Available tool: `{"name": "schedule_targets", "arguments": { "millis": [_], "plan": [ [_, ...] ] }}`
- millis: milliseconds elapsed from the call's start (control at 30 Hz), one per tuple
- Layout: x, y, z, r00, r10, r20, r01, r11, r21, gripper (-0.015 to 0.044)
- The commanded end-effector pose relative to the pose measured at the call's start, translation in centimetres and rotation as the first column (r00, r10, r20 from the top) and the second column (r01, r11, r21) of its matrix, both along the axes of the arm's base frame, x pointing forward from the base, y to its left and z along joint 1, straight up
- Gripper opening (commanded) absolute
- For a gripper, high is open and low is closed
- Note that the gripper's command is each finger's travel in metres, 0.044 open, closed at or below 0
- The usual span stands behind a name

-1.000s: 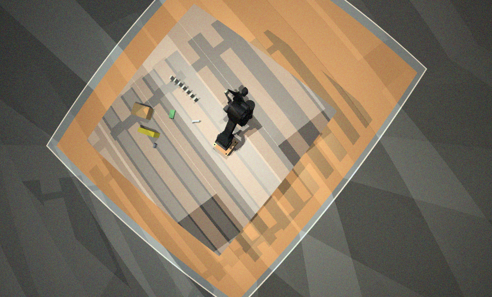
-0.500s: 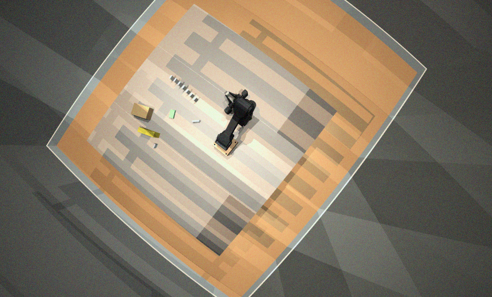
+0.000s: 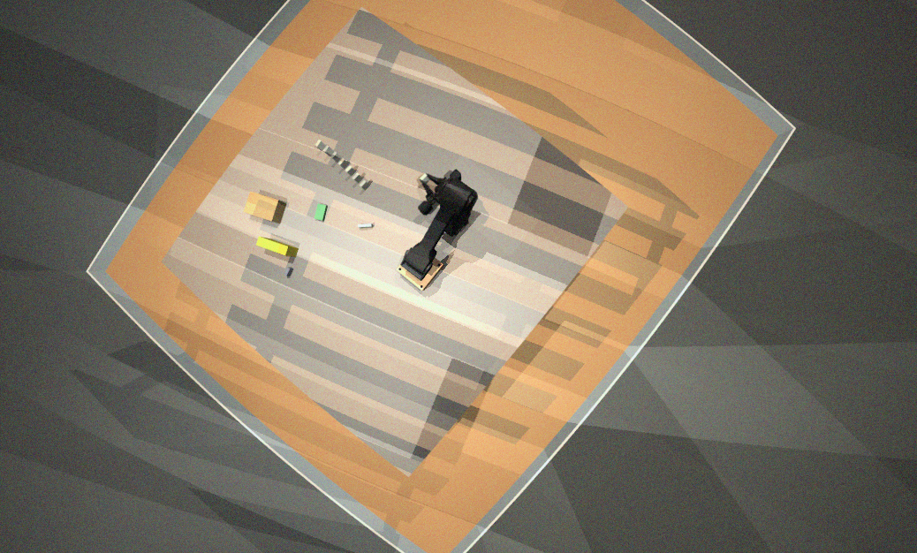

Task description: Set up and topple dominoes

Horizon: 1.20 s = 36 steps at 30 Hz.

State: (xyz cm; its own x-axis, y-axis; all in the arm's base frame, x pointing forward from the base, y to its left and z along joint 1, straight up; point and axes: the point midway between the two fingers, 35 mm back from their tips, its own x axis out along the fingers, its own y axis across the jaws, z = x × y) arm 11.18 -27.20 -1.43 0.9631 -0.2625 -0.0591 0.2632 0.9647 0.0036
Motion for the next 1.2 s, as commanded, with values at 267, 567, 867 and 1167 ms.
{"name": "schedule_targets", "arguments": {
  "millis": [267,567,867,1167],
  "plan": [
    [0.0,0.0,-0.2,1.000,-0.003,-0.003,0.003,1.000,-0.002,0.0291],
    [0.0,0.0,-0.1,1.000,-0.003,-0.003,0.003,1.000,-0.002,0.0440],
    [0.0,0.1,4.9,1.000,0.001,0.000,-0.001,1.000,0.001,0.0440],
    [2.1,-5.4,3.4,0.983,-0.114,-0.142,0.139,0.974,0.179,0.0440]
  ]
}}
